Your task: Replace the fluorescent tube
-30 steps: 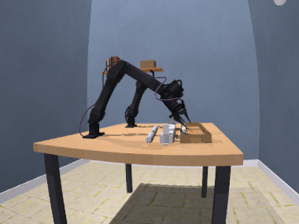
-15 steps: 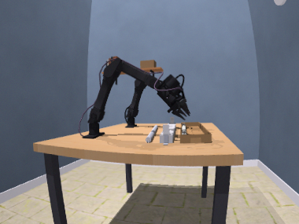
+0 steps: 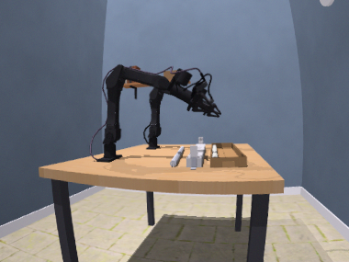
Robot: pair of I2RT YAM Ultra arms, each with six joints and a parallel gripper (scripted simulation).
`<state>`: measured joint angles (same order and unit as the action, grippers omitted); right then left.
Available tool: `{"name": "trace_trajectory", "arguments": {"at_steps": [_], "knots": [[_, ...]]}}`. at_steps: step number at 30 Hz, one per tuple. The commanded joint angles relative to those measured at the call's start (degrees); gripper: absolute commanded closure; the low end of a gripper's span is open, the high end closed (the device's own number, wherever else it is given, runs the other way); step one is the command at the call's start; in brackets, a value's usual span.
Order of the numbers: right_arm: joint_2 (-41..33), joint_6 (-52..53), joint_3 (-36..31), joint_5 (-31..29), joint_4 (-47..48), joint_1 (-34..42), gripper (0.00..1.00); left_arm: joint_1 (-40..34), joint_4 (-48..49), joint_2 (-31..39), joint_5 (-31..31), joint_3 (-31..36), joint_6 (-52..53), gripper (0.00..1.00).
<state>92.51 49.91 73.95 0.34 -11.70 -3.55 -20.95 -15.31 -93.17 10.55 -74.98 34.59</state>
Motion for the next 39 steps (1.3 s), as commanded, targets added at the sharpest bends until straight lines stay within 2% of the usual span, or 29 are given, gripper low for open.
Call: {"name": "trace_trajectory", "arguments": {"at_steps": [1, 4, 6, 11, 20, 28, 31, 39], "knots": [[-6.6, -12.0, -1.3, -0.9, 2.9, 1.3, 0.68, 3.2, 4.6, 6.4, -3.5, 2.3, -9.4, 0.68], [-11.3, -18.9, -3.1, -1.1, 4.2, 1.5, 0.68, 6.3, 6.7, 11.3, -5.1, 4.6, -14.6, 0.68], [-11.3, -18.9, -3.1, -1.1, 4.2, 1.5, 0.68, 6.3, 6.7, 11.3, -5.1, 4.6, -14.6, 0.68], [-19.8, -33.7, -8.1, -0.5, 8.8, 2.7, 0.68, 11.4, 10.8, 19.5, -7.3, 8.7, -23.6, 0.68], [-31.9, -51.3, -14.0, -0.3, 12.7, 3.5, 0.68, 19.6, 16.1, 31.9, -11.4, 15.1, -35.6, 0.68], [-34.4, -52.4, -15.3, -0.3, 13.7, 3.7, 0.68, 21.4, 14.6, 34.3, -11.6, 16.6, -36.2, 0.68], [-35.3, -49.6, -12.8, 0.1, 13.8, 3.9, 0.68, 21.5, 15.5, 35.6, -9.7, 13.2, -34.1, 0.68], [-31.6, -49.2, -12.5, -1.0, 12.0, 3.0, 0.68, 20.6, 14.7, 32.3, -10.3, 13.0, -34.0, 0.68]]}}
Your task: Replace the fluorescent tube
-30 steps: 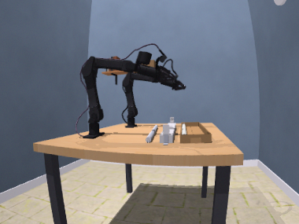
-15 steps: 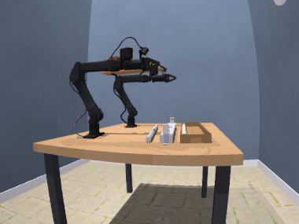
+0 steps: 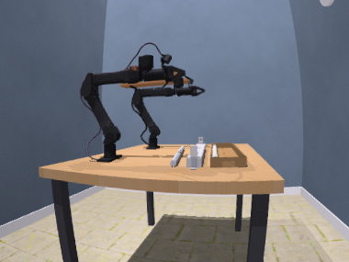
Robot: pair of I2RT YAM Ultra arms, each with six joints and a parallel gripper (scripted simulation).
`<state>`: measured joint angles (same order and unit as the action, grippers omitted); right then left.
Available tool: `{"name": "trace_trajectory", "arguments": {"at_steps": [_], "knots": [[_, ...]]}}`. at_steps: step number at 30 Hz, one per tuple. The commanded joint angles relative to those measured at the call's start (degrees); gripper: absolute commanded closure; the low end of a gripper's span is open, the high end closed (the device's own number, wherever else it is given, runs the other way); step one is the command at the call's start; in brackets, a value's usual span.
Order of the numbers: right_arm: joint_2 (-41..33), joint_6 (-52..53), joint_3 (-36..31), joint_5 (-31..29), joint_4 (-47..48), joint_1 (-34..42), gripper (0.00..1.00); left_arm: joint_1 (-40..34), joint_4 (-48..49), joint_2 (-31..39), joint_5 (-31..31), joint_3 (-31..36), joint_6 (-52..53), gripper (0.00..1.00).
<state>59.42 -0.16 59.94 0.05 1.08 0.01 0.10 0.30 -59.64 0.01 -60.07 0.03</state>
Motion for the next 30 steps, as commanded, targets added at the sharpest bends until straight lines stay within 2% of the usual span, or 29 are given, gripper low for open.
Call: {"name": "trace_trajectory", "arguments": {"at_steps": [1, 4, 10, 12, 13, 18, 19, 29, 30], "knots": [[1.5, 0.9, 1.5, -0.7, -0.8, -0.6, 0.68, -0.4, -0.9, -1.2, 0.3, -1.9, 0.5, 0.68], [-1.8, 0.9, 2.0, -0.4, -0.5, -0.6, 0.68, -0.6, 0.1, 1.8, 0.2, -2.0, 0.2, 0.68], [1.9, 0.9, 2.0, -0.6, -1.2, -0.7, 0.68, -0.4, -1.0, -1.3, 0.1, 0.5, 0.1, 0.68], [0.0, 0.9, 1.7, -0.6, -1.2, -0.7, 0.68, -0.4, -1.0, -0.3, 0.1, 0.4, 0.1, 0.68], [-0.1, 0.9, 2.0, -0.7, -1.2, -0.7, 0.68, -0.5, -0.5, -0.3, 0.1, 0.6, 0.0, 0.51], [0.6, 0.9, 2.0, -0.8, -1.3, -0.7, 0.68, -0.6, -0.6, -1.1, 0.1, 1.4, -0.1, 0.51], [0.5, 0.7, 1.1, -0.3, -1.0, -0.3, 0.68, -0.3, -0.3, 0.0, 0.0, -1.4, -0.1, 0.51], [1.0, 0.7, -0.1, -0.8, -0.4, -0.9, 0.68, -0.2, -1.1, -0.1, -0.1, -2.1, -0.5, 0.51], [1.1, 0.6, -0.4, -0.8, -0.4, -0.9, 0.51, -0.2, -1.1, -0.2, -0.1, -2.1, -0.5, 0.51]]}}
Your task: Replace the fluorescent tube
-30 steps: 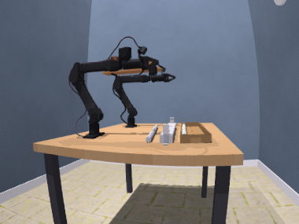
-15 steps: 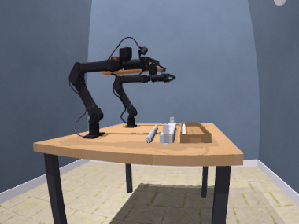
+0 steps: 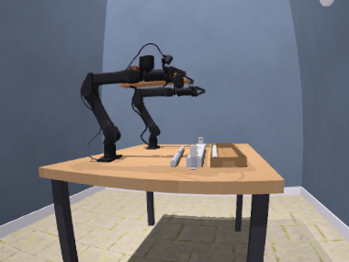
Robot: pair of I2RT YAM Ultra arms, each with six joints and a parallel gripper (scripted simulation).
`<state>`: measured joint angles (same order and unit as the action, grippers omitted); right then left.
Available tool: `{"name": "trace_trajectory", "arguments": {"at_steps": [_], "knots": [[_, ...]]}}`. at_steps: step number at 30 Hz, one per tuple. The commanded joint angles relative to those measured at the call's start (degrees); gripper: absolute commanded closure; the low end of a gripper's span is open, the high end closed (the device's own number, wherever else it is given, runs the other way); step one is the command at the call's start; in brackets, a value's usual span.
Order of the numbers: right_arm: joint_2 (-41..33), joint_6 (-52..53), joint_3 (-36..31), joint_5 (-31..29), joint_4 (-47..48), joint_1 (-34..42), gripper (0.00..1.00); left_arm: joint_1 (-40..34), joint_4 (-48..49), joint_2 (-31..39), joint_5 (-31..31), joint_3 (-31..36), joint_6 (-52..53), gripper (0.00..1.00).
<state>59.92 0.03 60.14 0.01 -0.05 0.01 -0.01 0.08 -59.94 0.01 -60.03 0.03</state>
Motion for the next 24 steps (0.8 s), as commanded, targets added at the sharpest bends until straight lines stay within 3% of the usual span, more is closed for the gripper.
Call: {"name": "trace_trajectory", "arguments": {"at_steps": [1, 16, 17, 24], "knots": [[0.7, 0.4, -0.8, -0.7, 0.8, -0.9, 0.51, 0.0, -0.8, 0.1, -0.2, -2.2, -0.5, 0.51], [-1.8, -0.2, 0.1, -0.6, 0.1, -0.9, 0.51, 0.1, -0.9, -1.0, -0.3, -1.6, -0.7, 0.51], [1.9, 2.1, -1.9, -0.9, -1.9, -0.9, 0.51, -1.2, -3.0, -1.6, -1.0, 1.9, 1.2, 0.51], [3.5, 13.4, -2.5, -0.5, -6.3, -0.7, 0.51, -5.7, -8.9, -3.5, 2.0, 2.3, 6.1, 0.51]]}}
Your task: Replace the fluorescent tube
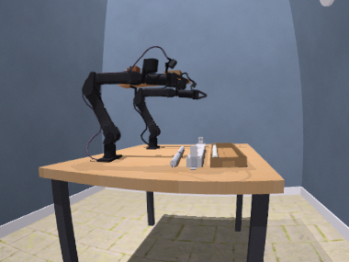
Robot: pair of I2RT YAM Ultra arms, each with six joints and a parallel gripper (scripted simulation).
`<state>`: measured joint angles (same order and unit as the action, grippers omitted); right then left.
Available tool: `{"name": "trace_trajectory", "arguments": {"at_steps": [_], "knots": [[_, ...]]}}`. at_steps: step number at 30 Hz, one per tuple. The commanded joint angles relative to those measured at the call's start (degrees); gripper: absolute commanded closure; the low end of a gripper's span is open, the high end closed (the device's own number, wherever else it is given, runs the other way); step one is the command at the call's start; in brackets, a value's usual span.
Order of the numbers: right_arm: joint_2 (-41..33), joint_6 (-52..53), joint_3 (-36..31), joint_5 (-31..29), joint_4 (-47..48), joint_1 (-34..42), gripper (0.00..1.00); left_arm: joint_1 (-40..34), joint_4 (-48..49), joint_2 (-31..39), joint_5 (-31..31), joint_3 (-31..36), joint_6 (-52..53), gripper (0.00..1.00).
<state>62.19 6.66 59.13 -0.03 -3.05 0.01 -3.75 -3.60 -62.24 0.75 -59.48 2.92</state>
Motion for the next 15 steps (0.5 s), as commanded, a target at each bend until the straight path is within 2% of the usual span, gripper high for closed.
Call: {"name": "trace_trajectory", "arguments": {"at_steps": [1, 3, 4, 8, 9, 13, 15], "knots": [[1.6, 9.4, -0.2, -0.2, -3.6, -0.8, 0.51, -3.4, -5.8, -1.6, 2.0, 0.1, 4.1, 0.51], [2.4, 14.1, 0.7, -0.1, -4.7, -0.9, 0.51, -6.0, -7.3, -2.5, 3.1, -1.3, 5.9, 0.51], [2.8, 16.3, -2.1, -0.6, -6.3, -0.7, 0.51, -7.1, -9.0, -3.0, 3.2, 1.2, 7.1, 0.51], [5.2, 24.8, -0.7, -0.3, -9.4, -1.0, 0.51, -12.5, -13.5, -5.5, 5.1, 1.1, 10.6, 0.51], [5.5, 26.6, -3.3, -0.6, -10.4, -0.8, 0.51, -13.7, -15.0, -6.1, 5.4, 2.6, 11.6, 0.51], [8.2, 35.8, -1.7, -0.1, -14.1, -1.3, 0.51, -19.4, -19.7, -8.9, 7.4, 2.8, 15.0, 0.51], [8.2, 35.8, -1.7, -0.1, -14.1, -1.3, 0.51, -19.4, -19.7, -8.9, 7.4, 2.8, 15.0, 0.51]]}}
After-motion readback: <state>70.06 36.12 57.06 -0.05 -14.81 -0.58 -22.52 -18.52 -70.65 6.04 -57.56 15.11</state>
